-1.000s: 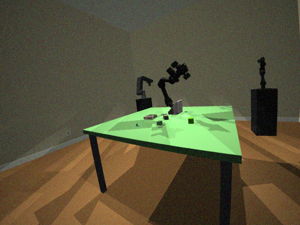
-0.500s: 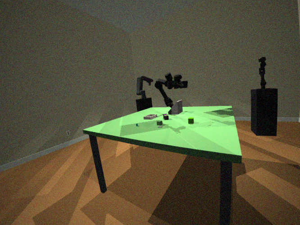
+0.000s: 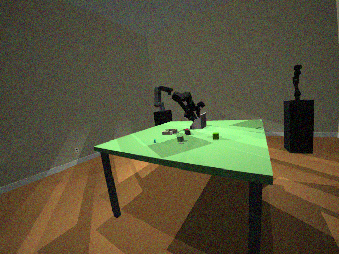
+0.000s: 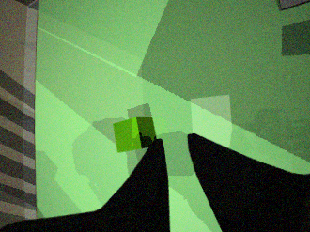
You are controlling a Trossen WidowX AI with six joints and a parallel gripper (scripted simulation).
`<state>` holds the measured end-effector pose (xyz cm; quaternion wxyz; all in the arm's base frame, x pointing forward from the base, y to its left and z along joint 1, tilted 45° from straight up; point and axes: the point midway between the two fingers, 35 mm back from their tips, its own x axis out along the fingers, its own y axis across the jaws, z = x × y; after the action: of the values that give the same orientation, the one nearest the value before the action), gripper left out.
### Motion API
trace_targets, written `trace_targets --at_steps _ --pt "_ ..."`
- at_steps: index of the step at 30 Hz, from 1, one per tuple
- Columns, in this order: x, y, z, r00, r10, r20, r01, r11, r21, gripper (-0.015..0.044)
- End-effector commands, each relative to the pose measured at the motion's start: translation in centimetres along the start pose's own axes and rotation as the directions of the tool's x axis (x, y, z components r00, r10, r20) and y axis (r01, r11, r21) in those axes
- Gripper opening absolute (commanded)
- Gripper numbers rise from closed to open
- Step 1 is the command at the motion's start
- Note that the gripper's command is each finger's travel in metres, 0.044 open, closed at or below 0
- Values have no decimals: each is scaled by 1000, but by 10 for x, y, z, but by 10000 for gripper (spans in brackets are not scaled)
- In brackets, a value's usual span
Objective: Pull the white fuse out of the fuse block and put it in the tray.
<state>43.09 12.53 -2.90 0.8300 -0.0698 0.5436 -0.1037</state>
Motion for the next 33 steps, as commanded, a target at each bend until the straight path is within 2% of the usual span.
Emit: trace_targets --at_steps 1,7,12,33 --pt "-10 -66 -44 960 -215 -180 266 899 347 68" --pt "-29 -119 -80 860 -395 -322 509 651 562 68" --pt "-51 -155 -103 761 -511 -400 627 420 657 68" --pt "-48 -163 -111 754 -518 -404 632 405 661 68"
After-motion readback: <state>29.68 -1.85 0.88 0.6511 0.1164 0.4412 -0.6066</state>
